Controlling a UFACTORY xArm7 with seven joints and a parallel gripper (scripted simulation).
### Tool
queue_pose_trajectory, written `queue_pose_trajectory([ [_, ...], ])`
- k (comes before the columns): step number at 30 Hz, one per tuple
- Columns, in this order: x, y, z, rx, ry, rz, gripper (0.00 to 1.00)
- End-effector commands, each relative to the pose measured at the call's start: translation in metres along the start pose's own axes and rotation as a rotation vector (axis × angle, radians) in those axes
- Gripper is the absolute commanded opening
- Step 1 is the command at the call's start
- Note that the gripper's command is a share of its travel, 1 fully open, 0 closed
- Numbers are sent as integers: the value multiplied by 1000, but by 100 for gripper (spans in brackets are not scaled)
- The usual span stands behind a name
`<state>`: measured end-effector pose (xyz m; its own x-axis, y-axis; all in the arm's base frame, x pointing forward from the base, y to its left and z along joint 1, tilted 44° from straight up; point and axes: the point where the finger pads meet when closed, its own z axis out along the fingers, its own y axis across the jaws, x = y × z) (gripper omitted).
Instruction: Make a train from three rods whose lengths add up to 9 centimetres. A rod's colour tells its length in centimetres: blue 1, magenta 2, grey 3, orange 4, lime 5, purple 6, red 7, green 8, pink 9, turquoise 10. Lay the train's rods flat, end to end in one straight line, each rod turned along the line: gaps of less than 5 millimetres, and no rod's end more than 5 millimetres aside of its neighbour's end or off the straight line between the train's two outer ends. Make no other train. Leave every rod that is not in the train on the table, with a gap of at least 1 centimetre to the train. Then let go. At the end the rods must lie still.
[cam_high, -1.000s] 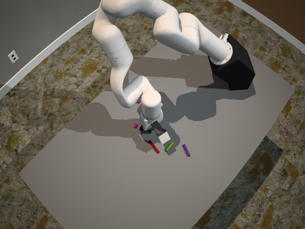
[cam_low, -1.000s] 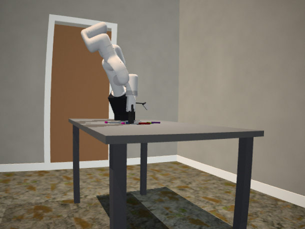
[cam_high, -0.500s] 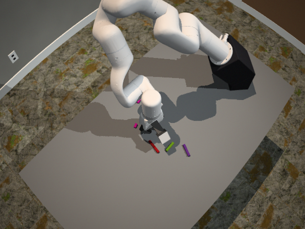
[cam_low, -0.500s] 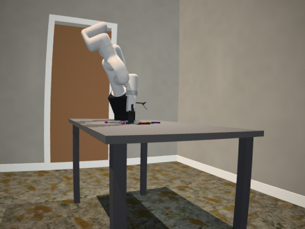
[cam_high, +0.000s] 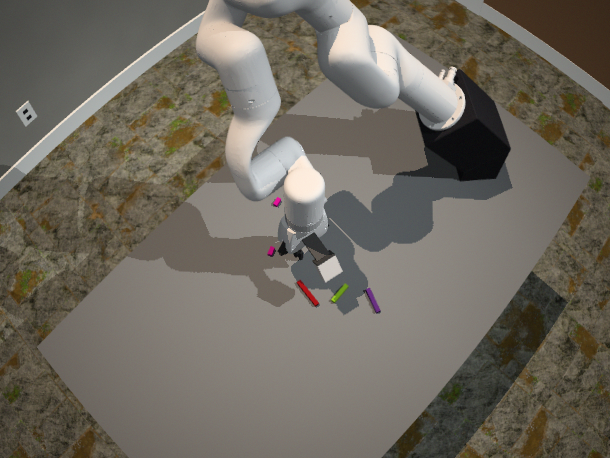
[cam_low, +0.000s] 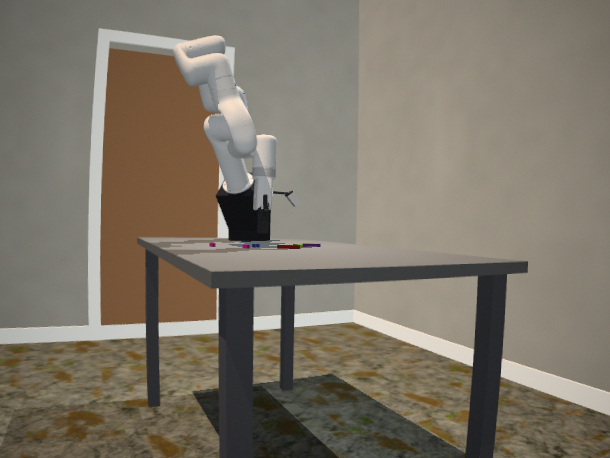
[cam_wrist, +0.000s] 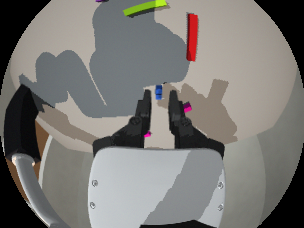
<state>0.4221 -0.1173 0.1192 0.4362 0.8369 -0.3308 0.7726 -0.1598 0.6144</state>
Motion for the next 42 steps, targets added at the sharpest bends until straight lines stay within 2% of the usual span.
queue_pose_trajectory([
  [1,-1,0,-30,13,2,-4,24],
  [6,-1,0,-46,13,2,-4,24],
  [12,-1,0,-48,13,3,-4,24],
  [13,-1,0,-48,13,3,-4,100],
  [33,0,1,-48,13,2,-4,100],
  [37,34,29,-40,-3,-4,-14,100],
  [42,64,40,-29,6,-1,-26,100],
])
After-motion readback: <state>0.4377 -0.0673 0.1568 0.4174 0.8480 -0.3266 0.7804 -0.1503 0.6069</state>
